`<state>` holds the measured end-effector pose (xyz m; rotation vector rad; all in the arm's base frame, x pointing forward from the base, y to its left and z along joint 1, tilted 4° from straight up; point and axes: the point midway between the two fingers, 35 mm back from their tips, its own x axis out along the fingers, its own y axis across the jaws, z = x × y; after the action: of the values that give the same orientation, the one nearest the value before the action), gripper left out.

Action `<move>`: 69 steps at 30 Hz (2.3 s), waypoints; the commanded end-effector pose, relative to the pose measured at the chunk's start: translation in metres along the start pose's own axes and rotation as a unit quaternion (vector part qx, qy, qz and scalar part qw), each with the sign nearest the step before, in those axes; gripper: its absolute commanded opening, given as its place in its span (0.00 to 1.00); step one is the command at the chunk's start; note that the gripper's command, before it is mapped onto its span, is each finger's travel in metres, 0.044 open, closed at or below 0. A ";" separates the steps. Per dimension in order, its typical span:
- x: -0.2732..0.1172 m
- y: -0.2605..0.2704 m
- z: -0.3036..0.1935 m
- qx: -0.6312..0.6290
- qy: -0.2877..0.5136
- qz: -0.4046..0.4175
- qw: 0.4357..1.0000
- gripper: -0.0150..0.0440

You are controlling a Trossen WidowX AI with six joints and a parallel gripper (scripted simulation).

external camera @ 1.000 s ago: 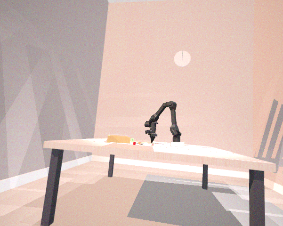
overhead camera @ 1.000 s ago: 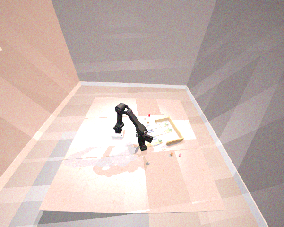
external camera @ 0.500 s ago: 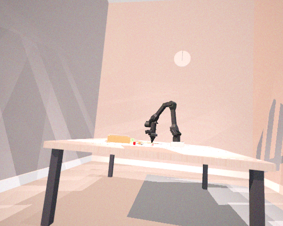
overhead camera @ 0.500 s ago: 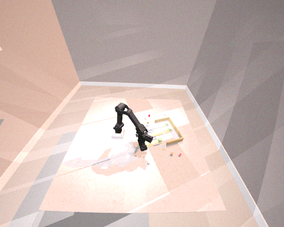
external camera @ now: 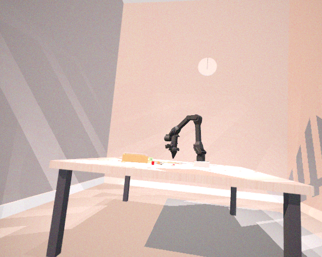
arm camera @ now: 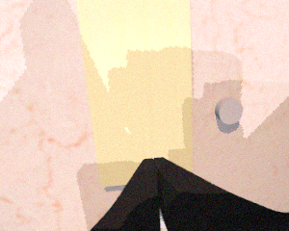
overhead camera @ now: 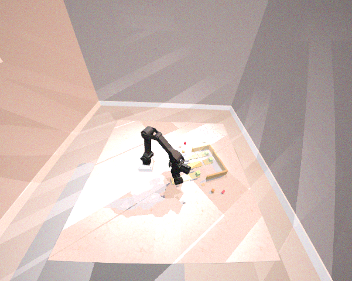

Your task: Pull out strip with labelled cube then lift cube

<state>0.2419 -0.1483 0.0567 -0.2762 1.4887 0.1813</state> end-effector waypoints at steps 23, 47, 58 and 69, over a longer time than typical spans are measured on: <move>-0.014 0.003 0.084 -0.045 -0.001 0.000 0.999 1.00; -0.026 0.004 0.167 -0.045 -0.004 0.000 0.999 1.00; -0.031 0.003 0.202 -0.045 -0.006 0.000 0.999 1.00; -0.017 0.002 0.204 -0.045 -0.006 0.000 0.999 0.68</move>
<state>0.4337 -0.0851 0.0932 -0.3508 1.4649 0.2531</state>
